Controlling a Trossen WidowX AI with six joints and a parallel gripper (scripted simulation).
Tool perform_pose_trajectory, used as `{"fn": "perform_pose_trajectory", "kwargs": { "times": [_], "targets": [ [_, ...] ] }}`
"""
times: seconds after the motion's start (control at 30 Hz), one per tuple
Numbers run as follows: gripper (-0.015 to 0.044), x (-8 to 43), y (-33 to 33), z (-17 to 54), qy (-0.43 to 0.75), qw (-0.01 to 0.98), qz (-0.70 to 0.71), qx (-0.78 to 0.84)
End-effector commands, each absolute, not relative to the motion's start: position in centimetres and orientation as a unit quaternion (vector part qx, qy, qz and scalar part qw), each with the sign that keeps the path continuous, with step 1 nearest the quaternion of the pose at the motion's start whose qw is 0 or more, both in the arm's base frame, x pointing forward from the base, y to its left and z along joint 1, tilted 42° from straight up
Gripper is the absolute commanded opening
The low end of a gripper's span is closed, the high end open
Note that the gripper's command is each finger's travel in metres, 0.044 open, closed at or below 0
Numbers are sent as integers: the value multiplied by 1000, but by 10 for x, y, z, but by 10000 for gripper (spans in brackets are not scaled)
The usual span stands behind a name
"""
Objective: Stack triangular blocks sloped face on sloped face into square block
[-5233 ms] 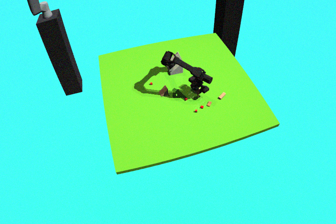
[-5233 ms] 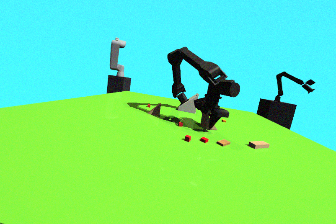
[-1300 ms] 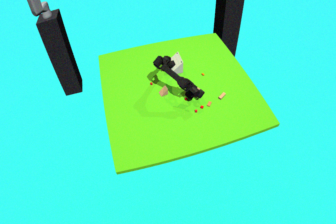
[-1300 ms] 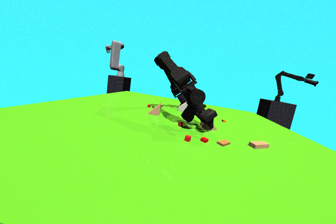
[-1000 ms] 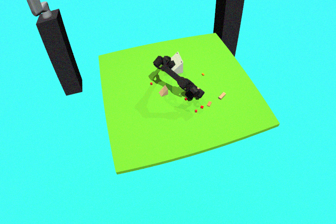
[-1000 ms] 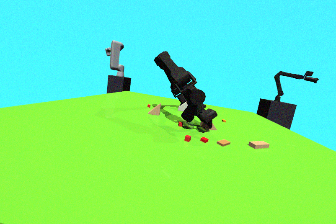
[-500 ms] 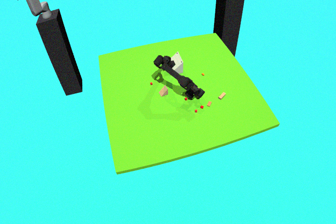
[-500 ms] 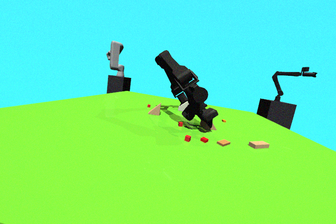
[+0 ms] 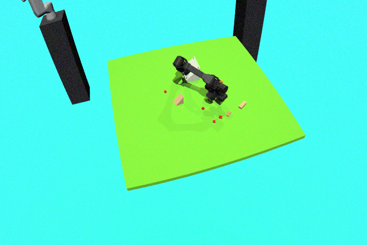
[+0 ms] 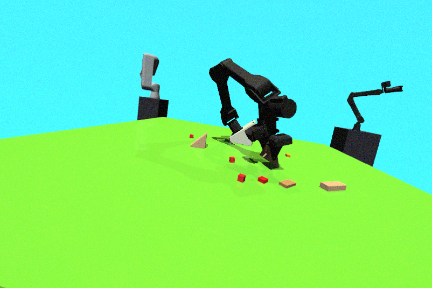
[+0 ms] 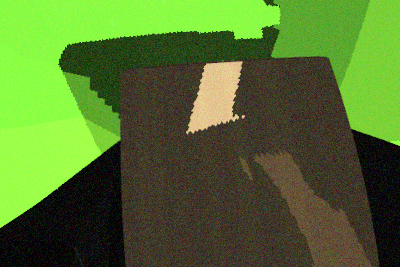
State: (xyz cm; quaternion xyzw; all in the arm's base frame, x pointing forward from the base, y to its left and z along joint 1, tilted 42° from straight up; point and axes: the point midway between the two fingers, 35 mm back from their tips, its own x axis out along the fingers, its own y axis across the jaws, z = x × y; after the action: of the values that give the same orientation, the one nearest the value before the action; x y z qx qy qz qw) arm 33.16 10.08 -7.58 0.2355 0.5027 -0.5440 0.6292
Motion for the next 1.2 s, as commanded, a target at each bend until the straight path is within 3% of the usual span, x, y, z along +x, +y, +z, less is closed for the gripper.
{"fn": "perform_pose_trajectory", "kwargs": {
  "times": [0.0,1.07,1.17],
  "targets": [
    [0,329,110,-76,465,658,-555,206],
    [0,307,151,-104,210,780,-589,-8],
    [79,308,148,-102,221,776,-591,0]
  ]
}}
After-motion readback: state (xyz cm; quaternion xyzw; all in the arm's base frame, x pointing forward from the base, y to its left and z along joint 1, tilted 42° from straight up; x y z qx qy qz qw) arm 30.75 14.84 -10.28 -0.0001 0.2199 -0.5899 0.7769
